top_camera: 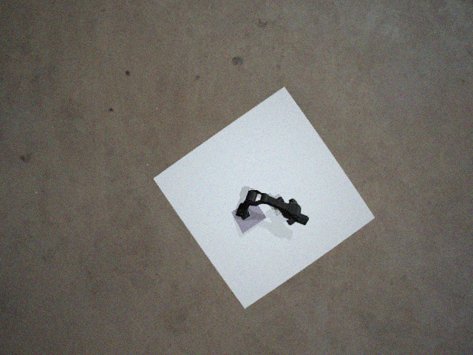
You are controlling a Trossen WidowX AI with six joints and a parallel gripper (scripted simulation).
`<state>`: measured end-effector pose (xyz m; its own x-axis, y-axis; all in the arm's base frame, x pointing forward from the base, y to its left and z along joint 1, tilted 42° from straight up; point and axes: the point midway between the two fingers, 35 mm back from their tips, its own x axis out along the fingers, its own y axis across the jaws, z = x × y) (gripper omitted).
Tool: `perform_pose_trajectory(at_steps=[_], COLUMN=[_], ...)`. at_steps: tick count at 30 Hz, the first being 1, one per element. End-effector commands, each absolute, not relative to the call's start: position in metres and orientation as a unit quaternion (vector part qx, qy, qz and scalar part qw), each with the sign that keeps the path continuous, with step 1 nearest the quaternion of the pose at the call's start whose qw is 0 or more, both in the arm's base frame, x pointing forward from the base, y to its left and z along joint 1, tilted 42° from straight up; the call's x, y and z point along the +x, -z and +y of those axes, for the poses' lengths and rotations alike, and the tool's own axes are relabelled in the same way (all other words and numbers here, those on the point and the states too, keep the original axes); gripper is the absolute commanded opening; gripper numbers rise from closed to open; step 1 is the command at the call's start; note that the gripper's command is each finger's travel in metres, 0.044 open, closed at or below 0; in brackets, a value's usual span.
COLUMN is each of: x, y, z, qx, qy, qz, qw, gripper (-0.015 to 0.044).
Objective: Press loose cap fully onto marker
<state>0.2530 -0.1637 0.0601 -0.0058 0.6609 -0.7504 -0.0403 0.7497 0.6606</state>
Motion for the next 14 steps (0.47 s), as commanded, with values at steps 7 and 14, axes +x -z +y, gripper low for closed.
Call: perform_pose_trajectory(at_steps=[7,14], x=[0.2521,0.2521], y=[-0.0629,-0.0629], z=[-0.1662,-0.1662], qx=[0.233,0.233], qy=[-0.265,-0.265], qz=[0.660,0.660], qw=[0.663,0.663], gripper=[0.0262,0.0440])
